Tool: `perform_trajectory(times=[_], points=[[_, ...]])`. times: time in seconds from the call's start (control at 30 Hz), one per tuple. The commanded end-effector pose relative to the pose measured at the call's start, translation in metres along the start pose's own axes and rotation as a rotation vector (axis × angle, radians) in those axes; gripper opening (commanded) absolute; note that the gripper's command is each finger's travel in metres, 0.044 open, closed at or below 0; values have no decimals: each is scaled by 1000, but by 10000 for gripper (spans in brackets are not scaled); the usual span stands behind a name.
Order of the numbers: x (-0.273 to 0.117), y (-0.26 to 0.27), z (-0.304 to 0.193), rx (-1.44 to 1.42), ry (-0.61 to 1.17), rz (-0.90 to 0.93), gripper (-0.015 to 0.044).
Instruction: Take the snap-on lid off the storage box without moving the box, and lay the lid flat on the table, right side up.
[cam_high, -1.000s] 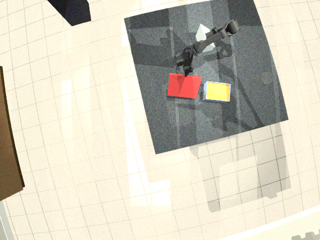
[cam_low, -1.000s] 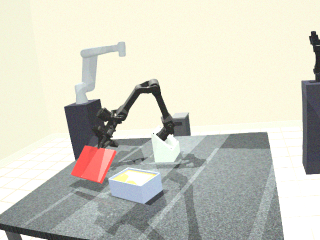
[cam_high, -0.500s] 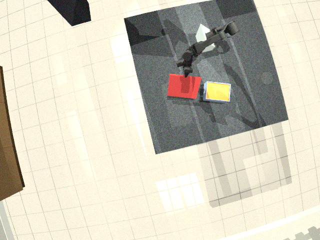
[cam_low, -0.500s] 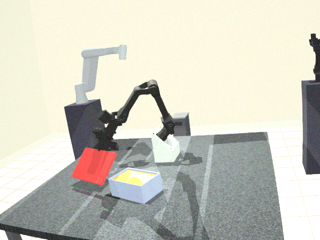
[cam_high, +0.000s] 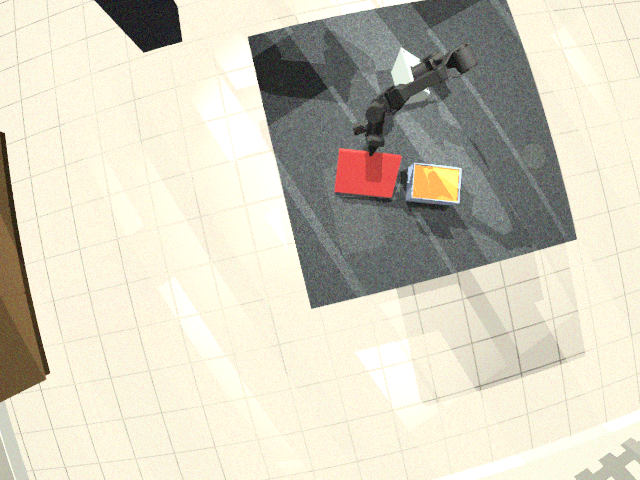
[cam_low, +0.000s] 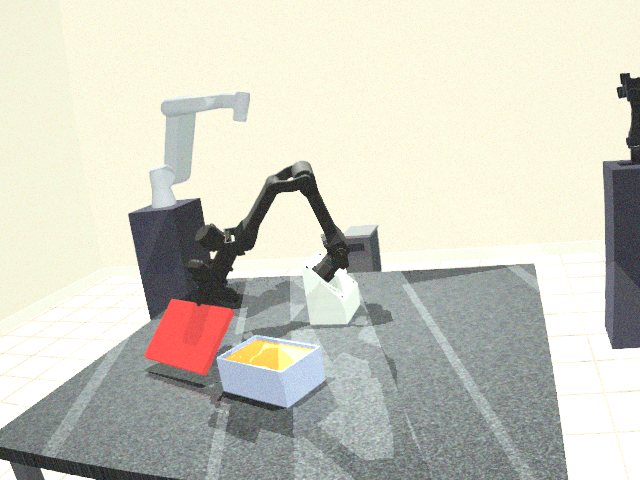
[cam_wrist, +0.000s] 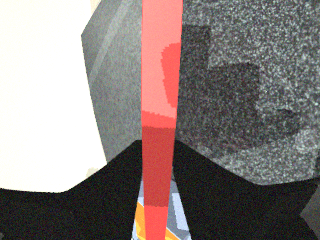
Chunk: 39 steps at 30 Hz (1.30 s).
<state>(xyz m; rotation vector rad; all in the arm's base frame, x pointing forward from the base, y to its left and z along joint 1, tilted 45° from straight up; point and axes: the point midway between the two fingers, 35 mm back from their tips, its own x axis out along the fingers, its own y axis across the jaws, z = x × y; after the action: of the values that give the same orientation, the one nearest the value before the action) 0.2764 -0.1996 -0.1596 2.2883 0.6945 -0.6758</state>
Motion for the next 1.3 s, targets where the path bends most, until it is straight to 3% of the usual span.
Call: perform_trajectory(times=[0.0, 1.27], points=[[2, -4, 1, 6, -3, -1, 0], [22, -27, 0, 7, -2, -1, 0]])
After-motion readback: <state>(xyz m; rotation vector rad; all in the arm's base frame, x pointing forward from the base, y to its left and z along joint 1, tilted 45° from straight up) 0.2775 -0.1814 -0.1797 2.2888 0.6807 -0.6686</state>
